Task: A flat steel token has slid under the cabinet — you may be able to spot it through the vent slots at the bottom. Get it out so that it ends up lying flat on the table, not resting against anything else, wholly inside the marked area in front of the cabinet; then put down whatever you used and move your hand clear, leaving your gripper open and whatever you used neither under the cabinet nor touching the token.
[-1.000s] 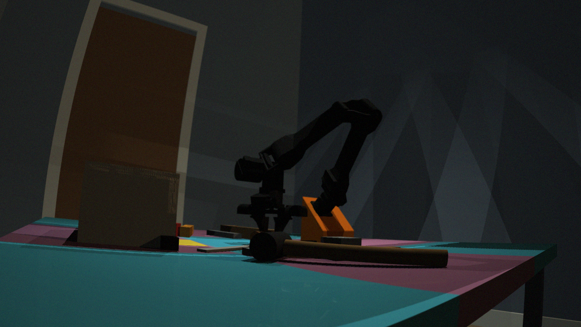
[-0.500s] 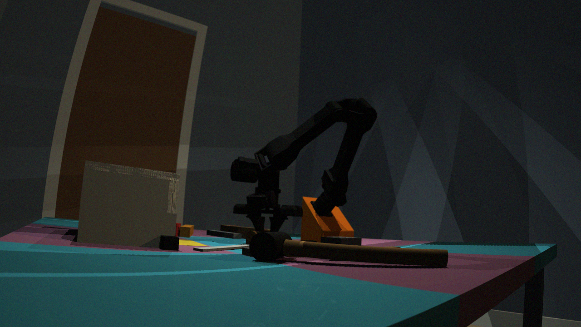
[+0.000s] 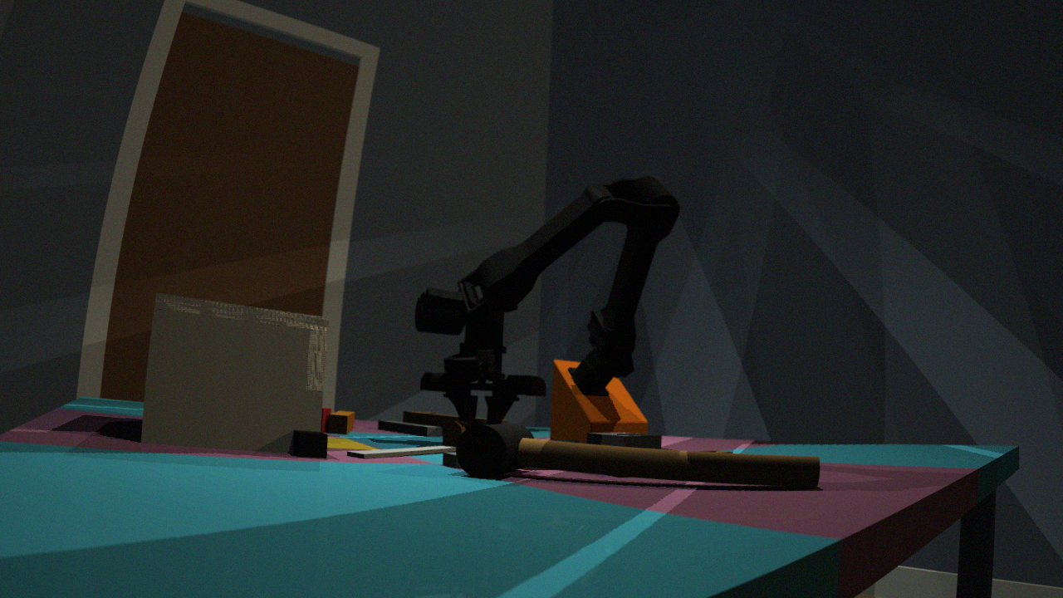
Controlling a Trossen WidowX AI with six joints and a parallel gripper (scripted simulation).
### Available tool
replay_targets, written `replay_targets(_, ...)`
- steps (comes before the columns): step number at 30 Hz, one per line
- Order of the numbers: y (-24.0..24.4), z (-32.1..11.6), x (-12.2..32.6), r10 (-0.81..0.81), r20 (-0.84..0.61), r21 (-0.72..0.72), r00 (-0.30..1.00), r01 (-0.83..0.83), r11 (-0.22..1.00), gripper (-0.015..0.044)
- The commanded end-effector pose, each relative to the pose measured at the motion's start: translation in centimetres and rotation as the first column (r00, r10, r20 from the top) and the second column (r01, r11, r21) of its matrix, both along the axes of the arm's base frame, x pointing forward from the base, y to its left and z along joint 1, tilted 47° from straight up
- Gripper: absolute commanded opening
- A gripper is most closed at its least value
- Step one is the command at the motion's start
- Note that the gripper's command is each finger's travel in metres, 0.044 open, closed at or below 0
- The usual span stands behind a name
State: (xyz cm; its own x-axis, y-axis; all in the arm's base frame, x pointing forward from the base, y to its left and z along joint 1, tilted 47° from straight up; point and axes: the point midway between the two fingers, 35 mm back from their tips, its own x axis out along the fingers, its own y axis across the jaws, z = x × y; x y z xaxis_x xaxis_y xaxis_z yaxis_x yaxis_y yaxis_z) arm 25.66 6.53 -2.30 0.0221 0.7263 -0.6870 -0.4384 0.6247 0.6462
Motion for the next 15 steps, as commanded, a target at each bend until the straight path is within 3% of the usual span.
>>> replay_targets(1,-0.5,-0.3,0.2,-0.006,0.001,-0.002,1.000,0.006,1.000,0.0000)
replay_targets(15,-1.5,-1.3,0.4,-0.006,0.002,-0.003,1.000,0.006,1.000,0.0000)
